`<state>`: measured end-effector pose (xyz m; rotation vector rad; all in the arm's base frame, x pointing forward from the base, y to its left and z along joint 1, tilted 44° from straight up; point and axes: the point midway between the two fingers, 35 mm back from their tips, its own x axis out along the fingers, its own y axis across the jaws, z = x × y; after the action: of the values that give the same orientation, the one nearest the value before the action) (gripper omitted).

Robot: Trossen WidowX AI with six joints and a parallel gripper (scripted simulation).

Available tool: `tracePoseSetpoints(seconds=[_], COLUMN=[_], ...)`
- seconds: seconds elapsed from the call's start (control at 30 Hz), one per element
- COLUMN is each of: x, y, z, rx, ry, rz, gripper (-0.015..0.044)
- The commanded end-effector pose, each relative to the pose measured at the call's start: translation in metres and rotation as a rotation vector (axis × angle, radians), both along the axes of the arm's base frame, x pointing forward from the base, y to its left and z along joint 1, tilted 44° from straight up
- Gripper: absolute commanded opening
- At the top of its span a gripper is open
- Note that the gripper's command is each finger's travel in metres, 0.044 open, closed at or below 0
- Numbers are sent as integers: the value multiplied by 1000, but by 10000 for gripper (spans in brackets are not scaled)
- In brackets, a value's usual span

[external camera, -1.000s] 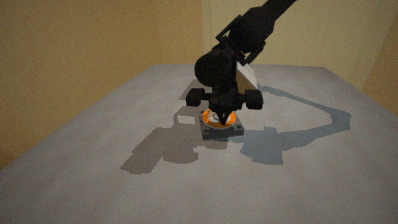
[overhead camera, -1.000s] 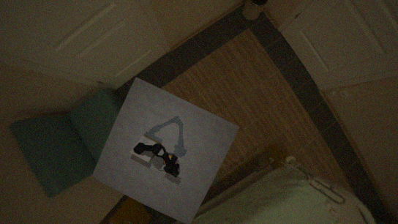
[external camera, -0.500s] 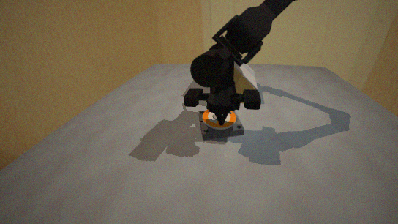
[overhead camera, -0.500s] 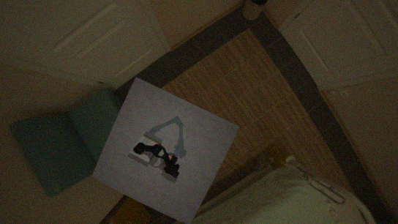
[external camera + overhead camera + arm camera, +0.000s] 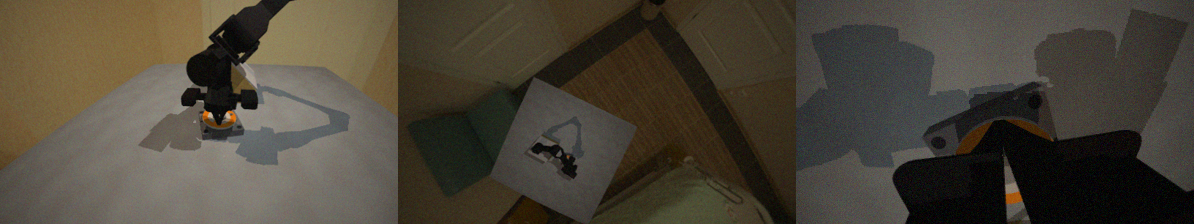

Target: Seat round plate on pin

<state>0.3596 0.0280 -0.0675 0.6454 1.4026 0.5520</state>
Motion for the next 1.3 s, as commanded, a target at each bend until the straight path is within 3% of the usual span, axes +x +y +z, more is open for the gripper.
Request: tracePoseSetpoints(seconds=[0.0,1.27], x=[-3,-10], y=[-3,-21], z=[-7,-20], rx=[-6,-7], ry=[13,13], rz=[3,3], gripper=[0,0])
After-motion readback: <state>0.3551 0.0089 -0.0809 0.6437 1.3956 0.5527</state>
